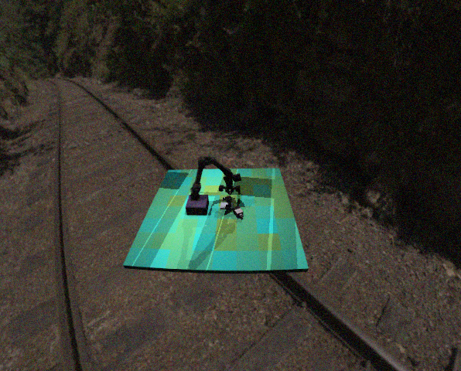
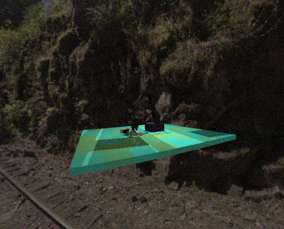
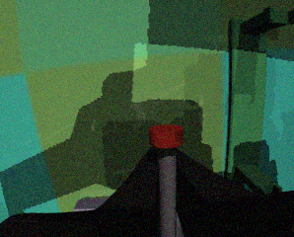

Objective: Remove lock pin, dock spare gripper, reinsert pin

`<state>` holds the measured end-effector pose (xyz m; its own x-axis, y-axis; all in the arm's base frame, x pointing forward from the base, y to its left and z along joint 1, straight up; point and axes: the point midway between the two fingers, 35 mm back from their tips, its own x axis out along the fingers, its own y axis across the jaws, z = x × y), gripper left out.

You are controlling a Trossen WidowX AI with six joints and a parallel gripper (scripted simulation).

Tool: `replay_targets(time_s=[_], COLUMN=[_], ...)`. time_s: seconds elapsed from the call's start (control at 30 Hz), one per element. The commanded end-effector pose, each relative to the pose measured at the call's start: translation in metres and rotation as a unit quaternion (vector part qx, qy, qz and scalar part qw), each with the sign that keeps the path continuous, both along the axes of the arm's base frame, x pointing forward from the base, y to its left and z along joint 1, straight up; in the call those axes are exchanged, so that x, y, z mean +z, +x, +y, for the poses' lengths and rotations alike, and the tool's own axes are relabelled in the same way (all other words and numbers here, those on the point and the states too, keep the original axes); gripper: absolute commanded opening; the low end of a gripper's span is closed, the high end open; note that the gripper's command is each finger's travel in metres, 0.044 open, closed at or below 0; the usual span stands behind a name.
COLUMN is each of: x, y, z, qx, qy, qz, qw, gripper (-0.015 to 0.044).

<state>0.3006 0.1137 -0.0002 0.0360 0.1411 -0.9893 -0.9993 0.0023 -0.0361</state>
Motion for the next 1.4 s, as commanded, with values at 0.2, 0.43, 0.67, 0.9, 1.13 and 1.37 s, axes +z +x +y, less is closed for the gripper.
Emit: replay_targets(time_s=[0.2,0.43,0.67,0.9,1.13,1.37], x=[0.003,0.006,0.005,0.006,0.006,0.006], y=[-0.002,0.000,0.000,0.000,0.000,0.000], z=[0.009,0.014,0.018,0.023,0.029,0.034], qx=[0.004,0.004,0.004,0.003,0.003,0.003], qy=[0.010,0.010,0.010,0.009,0.009,0.008], qz=[0.000,0.000,0.002,0.002,0.004,0.006], qw=[1.000,1.000,1.000,1.000,1.000,1.000], gripper=[0.0000,0.0000,0.0000,0.0000,0.0000,0.0000])
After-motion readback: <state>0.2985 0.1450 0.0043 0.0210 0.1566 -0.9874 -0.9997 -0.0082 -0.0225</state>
